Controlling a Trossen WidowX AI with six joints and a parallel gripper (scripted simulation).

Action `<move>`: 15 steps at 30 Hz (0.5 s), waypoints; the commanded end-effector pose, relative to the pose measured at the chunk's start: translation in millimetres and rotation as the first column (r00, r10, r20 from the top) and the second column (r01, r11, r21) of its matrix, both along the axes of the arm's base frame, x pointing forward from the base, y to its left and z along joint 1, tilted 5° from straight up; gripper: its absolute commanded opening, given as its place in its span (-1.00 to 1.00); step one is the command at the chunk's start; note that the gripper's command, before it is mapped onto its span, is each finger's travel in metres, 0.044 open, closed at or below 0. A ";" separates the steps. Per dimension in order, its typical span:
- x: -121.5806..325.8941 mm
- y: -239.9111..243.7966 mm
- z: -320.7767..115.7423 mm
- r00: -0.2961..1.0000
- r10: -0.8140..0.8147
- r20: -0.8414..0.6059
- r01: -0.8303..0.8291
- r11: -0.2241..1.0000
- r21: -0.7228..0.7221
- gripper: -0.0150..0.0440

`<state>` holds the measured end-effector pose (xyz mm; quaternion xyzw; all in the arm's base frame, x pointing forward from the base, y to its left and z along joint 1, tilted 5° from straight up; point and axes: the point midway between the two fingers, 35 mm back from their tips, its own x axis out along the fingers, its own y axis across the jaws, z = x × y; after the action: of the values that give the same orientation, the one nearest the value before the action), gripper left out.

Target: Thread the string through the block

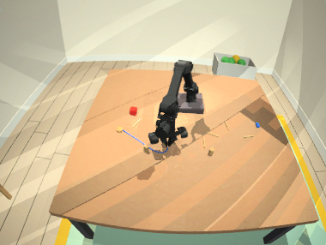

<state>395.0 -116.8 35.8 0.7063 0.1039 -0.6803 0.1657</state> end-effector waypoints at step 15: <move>-21.3 -12.1 5.1 1.000 0.002 0.012 -0.002 1.000 -0.008 -0.49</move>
<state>377.5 -126.1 36.3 0.7060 0.1030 -0.6807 0.1663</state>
